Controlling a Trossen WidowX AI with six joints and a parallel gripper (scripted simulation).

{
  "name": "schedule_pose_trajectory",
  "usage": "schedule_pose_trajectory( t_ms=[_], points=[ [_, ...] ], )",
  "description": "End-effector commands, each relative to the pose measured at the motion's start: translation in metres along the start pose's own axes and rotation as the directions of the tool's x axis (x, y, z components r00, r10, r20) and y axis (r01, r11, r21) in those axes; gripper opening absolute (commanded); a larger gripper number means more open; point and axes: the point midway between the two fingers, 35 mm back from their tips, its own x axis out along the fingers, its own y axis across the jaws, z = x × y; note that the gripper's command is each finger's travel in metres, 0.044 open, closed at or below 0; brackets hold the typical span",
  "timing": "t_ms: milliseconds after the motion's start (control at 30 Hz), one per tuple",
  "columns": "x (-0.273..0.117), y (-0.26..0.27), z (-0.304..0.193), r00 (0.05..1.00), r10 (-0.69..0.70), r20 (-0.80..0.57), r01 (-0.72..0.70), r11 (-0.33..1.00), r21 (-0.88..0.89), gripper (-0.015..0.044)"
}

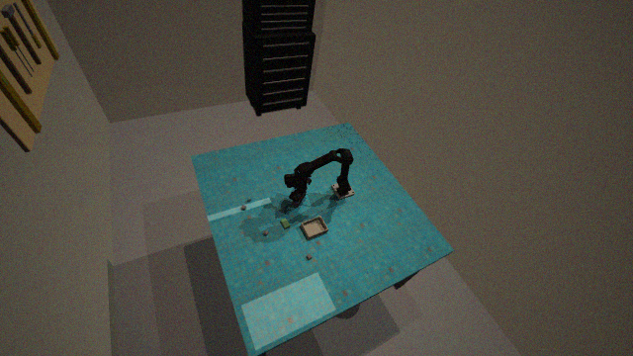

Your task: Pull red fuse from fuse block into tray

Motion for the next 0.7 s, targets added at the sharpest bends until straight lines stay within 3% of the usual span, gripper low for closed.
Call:
schedule_pose_trajectory(
  t_ms=[0, 667],
  points=[
    [-0.0005, 0.0001, 0.0001, 1.0, 0.0, 0.0, 0.0, 1.0, 0.0, 0.0],
    [-0.0102, 0.0004, 0.0006, 1.0, -0.001, 0.001, 0.001, 1.0, -0.001, 0.0]
  ],
)
